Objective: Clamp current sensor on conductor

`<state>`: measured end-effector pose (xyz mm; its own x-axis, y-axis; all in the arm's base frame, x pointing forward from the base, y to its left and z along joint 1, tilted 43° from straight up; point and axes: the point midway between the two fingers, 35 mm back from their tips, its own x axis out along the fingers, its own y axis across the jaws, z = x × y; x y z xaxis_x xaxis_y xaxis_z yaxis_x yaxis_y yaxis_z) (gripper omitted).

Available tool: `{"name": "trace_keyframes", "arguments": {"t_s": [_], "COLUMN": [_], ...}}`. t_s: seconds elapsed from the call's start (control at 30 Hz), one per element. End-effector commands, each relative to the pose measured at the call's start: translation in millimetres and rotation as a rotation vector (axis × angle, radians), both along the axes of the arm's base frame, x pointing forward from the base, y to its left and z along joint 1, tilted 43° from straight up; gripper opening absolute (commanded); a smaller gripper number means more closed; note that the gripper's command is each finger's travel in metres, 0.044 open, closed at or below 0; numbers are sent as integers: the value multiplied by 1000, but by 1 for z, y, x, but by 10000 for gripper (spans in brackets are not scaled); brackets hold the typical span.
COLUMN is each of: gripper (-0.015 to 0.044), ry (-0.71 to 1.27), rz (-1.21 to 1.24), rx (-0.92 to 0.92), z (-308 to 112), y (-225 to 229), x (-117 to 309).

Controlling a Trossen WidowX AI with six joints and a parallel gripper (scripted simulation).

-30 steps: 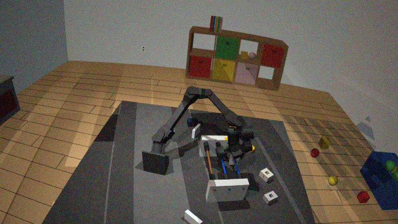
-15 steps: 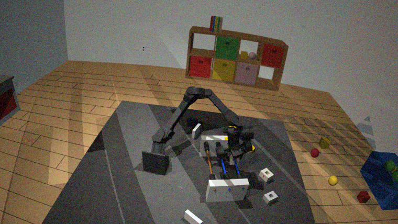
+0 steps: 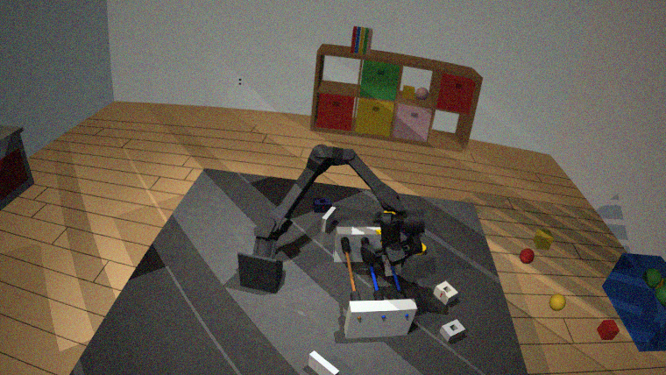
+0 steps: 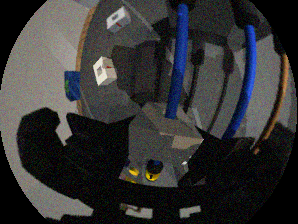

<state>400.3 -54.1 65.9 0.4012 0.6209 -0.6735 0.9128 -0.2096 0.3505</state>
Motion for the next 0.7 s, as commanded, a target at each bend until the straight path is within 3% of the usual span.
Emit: {"name": "trace_keyframes", "arguments": {"t_s": [0.0, 0.03, 0.37, 0.67], "gripper": [25, 0, 0, 0], "ry": [0, 0, 9, 132], "rz": [0, 0, 7, 115], "rx": [0, 0, -2, -15], "z": [0, 0, 0, -1], "y": [0, 0, 0, 0], "x": [0, 0, 0, -3]}}
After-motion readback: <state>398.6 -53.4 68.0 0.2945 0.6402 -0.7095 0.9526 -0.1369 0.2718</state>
